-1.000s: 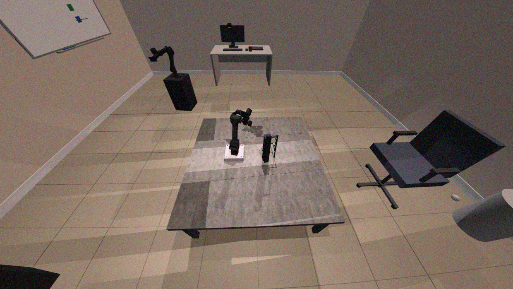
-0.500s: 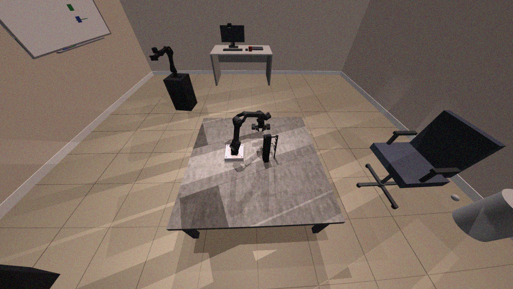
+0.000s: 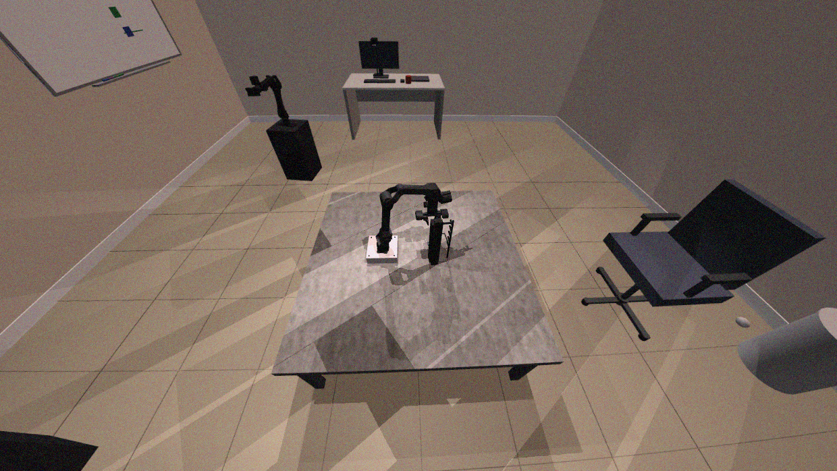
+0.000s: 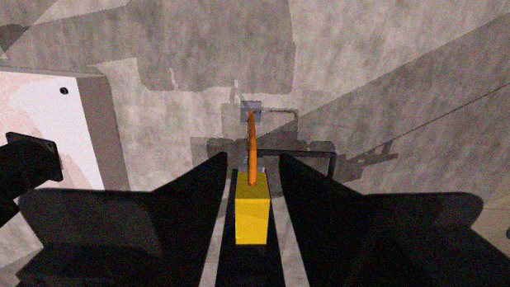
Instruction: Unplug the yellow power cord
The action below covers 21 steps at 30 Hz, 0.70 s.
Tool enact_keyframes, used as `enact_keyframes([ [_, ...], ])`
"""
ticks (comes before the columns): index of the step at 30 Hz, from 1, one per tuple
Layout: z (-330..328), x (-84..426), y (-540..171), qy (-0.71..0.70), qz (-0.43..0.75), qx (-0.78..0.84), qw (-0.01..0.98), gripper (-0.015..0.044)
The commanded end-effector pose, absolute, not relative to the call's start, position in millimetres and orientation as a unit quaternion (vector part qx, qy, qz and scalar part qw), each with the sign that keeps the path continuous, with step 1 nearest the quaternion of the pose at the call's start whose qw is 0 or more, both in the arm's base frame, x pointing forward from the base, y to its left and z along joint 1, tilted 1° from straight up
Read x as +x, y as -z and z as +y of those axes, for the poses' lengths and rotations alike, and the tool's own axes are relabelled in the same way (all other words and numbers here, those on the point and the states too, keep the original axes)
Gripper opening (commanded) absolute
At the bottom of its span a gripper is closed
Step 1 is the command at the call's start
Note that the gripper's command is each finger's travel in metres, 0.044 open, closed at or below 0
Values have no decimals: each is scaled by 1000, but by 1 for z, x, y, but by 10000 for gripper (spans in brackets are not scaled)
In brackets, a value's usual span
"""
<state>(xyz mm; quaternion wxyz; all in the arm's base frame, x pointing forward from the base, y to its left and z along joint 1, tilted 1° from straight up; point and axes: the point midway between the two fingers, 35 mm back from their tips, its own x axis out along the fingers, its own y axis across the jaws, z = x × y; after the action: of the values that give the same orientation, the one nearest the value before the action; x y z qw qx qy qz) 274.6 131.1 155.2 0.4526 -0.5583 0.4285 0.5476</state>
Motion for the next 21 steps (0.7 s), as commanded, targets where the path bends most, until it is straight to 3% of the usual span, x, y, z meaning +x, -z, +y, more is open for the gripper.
enact_keyframes([
  [1, 129, 276, -157, -547, 427, -562, 450, 160],
  [21, 98, 283, -157, -547, 428, -563, 449, 160],
])
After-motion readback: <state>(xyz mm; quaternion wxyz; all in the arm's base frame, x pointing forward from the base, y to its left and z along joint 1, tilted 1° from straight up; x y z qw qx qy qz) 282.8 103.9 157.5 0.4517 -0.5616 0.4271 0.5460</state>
